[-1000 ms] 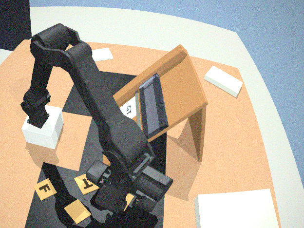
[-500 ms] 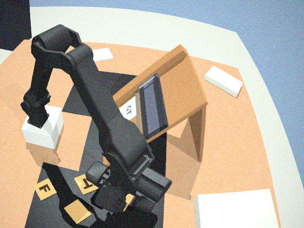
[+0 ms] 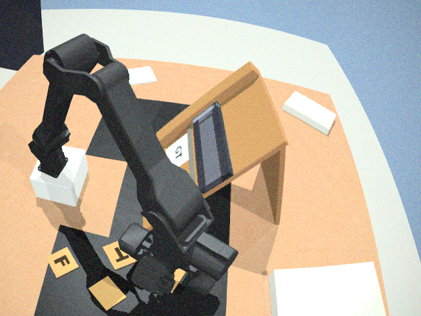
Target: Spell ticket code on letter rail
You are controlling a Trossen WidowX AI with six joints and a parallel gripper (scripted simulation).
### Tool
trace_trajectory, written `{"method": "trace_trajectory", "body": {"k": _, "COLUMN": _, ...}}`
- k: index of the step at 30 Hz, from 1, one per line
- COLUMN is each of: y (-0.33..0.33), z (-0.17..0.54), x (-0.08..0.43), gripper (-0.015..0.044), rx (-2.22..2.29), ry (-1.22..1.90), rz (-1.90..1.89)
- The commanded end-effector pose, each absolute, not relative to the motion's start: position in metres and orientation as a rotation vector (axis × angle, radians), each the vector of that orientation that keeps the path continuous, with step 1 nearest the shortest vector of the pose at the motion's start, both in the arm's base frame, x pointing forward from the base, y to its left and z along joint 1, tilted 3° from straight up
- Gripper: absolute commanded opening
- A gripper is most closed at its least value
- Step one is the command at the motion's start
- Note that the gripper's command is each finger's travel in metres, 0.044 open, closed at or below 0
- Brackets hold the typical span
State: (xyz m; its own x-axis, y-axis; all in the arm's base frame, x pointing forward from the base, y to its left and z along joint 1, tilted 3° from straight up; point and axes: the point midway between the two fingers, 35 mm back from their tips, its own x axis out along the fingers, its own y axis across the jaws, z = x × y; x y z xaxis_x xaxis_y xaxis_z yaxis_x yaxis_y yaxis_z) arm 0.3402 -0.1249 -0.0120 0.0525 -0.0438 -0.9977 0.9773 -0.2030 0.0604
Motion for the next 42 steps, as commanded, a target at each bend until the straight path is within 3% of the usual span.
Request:
{"method": "trace_trajectory", "body": {"k": 1, "y": -0.125, "z": -0.013, "x": 0.34, "gripper": 0.034, "rx": 1.356, "ry": 1.03, "rz": -1.338}}
{"method": "trace_trajectory", "body": {"k": 9, "y": -0.125, "z": -0.013, "x": 0.34, "gripper": 0.034, "rx": 1.356, "ry": 1.03, "rz": -1.338}}
{"method": "trace_trajectory", "body": {"k": 10, "y": -0.125, "z": -0.013, "x": 0.34, "gripper": 0.0314, "rx": 1.356, "ry": 1.03, "rz": -1.338}}
{"method": "trace_trajectory", "body": {"k": 23, "y": -0.125, "z": -0.013, "x": 0.34, "gripper": 0.0227, "rx": 1.356, "ry": 1.03, "rz": -1.338}}
{"method": "trace_trajectory", "body": {"k": 32, "y": -0.124, "z": -0.007, "x": 0.34, "gripper": 0.0, "rx": 1.356, "ry": 1.03, "rz": -1.338}}
{"method": "trace_trajectory", "body": {"k": 42, "y": -0.123, "z": -0.002, "x": 0.34, "gripper": 0.0, "rx": 1.356, "ry": 1.03, "rz": -1.338}}
